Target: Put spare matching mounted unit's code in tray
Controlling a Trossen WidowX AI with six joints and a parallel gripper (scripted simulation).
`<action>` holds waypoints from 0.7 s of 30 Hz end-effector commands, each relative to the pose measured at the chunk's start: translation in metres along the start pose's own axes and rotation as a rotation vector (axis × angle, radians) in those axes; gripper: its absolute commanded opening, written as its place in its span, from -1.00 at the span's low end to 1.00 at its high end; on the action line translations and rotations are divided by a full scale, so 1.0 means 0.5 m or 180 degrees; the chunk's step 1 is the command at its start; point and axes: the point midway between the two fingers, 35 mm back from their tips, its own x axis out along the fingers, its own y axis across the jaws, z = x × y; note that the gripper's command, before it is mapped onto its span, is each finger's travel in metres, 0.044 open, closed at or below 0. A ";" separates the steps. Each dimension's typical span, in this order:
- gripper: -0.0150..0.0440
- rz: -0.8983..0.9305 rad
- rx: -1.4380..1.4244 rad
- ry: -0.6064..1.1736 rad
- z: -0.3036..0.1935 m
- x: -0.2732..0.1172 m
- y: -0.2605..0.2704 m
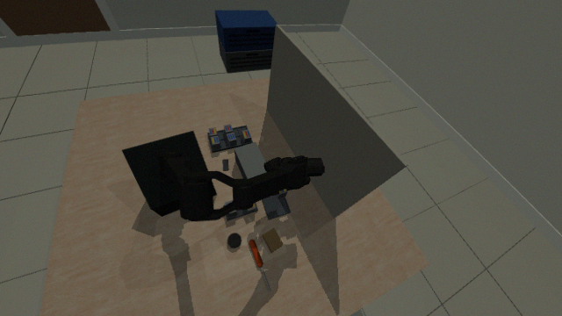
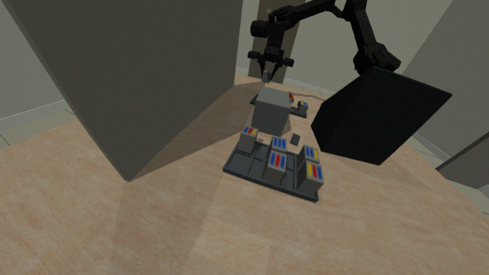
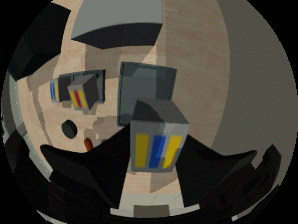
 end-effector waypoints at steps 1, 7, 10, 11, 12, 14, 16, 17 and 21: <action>-0.49 0.0002 -0.0017 -0.0013 0.003 0.010 0.000; -0.49 0.0002 -0.0017 -0.0012 0.003 0.023 0.000; -0.49 0.0001 -0.0017 -0.0012 0.003 0.030 0.000; -0.49 0.0001 -0.0017 -0.0012 0.003 0.032 0.000; -0.49 0.0001 -0.0017 -0.0011 0.003 0.034 0.000; -0.49 0.0001 -0.0017 -0.0011 0.003 0.038 0.000; -0.49 0.0001 -0.0017 -0.0010 0.003 0.043 0.000; -0.49 0.0001 -0.0017 -0.0010 0.002 0.045 0.000; -0.49 0.0000 -0.0017 -0.0009 0.002 0.053 0.000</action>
